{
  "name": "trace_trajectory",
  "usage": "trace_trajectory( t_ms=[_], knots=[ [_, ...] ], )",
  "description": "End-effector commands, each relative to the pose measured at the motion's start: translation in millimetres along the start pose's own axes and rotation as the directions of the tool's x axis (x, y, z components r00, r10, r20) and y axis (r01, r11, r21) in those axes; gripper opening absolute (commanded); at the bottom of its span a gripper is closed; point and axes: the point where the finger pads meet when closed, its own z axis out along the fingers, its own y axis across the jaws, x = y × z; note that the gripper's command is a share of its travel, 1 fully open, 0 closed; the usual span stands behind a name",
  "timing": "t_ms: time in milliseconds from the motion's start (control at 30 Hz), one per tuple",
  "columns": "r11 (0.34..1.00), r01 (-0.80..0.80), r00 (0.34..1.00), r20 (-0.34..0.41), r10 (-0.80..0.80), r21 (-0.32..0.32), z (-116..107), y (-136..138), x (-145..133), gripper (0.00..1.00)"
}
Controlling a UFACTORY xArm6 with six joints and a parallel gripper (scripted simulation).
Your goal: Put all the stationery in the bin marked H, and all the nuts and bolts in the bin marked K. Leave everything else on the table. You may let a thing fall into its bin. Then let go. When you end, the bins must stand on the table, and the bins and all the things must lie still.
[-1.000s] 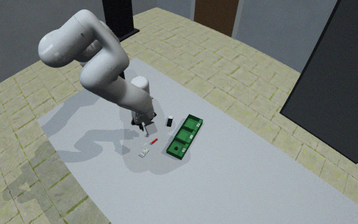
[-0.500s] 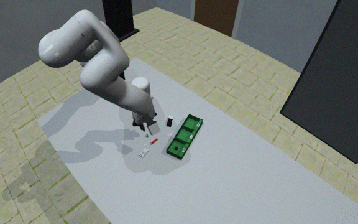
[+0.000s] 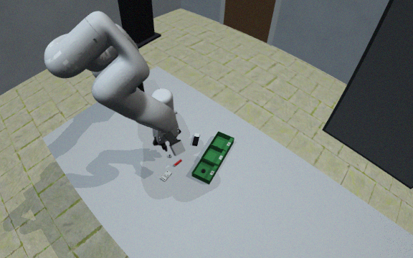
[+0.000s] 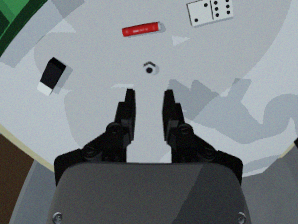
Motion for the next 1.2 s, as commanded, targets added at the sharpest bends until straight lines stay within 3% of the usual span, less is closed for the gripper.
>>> trace_trajectory(
  t_ms=[0, 267, 800, 1167],
  knots=[
    [1.0, 0.0, 1.0, -0.001, 0.0, 0.001, 0, 0, 0, 0.3],
    [1.0, 0.0, 1.0, -0.001, 0.0, 0.001, 0, 0, 0, 0.3],
    [1.0, 0.0, 1.0, 0.0, 0.0, 0.001, 56, -1, 0, 0.3],
    [1.0, 0.0, 1.0, 0.0, 0.0, 0.001, 60, -1, 1, 0.3]
  ],
)
